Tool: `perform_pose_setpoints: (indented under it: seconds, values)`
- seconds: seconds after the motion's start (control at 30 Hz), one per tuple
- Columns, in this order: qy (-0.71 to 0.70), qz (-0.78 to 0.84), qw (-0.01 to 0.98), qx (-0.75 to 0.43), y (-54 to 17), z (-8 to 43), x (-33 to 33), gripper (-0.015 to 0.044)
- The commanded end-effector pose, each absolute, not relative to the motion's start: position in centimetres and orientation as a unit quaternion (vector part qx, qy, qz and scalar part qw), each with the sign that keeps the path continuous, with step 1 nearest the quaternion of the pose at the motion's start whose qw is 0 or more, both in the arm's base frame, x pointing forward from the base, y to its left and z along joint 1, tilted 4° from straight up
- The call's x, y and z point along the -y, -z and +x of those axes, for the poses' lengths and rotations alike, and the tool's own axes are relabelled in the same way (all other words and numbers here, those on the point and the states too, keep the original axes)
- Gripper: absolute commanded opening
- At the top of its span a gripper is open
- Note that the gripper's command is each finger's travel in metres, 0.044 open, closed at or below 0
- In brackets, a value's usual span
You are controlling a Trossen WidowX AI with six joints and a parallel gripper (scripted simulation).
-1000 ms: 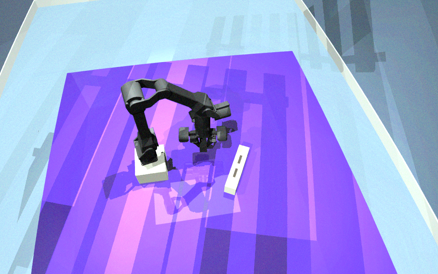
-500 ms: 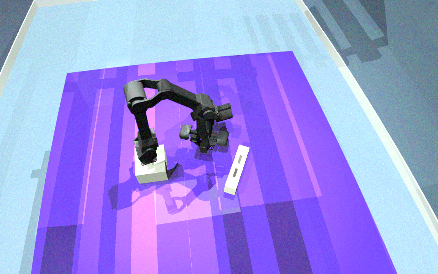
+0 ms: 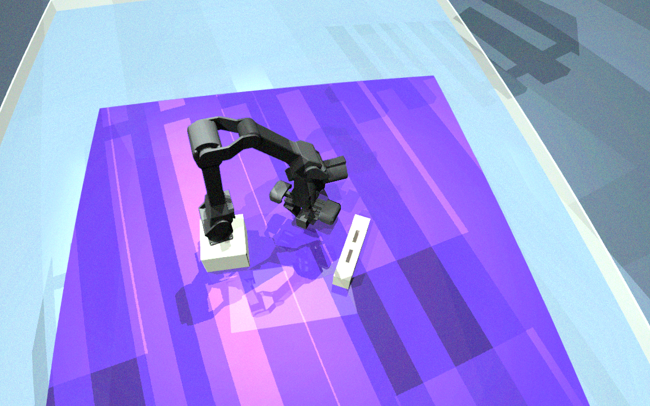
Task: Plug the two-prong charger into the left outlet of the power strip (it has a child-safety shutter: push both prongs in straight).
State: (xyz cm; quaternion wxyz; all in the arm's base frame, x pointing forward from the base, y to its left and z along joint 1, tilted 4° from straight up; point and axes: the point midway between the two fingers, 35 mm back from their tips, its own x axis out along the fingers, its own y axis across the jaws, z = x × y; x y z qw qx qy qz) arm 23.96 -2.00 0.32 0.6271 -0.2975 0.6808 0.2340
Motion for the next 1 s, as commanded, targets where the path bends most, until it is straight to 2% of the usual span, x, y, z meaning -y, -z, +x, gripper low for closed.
perform_pose_setpoints:
  seconds: [0.0, 0.97]
  values:
    - [-0.209, -0.269, 0.64, -0.689, -0.12, 24.3, 2.08, 0.0]
    - [-0.048, -0.1, 0.683, -0.722, 0.87, 24.88, 2.9, 0.0]
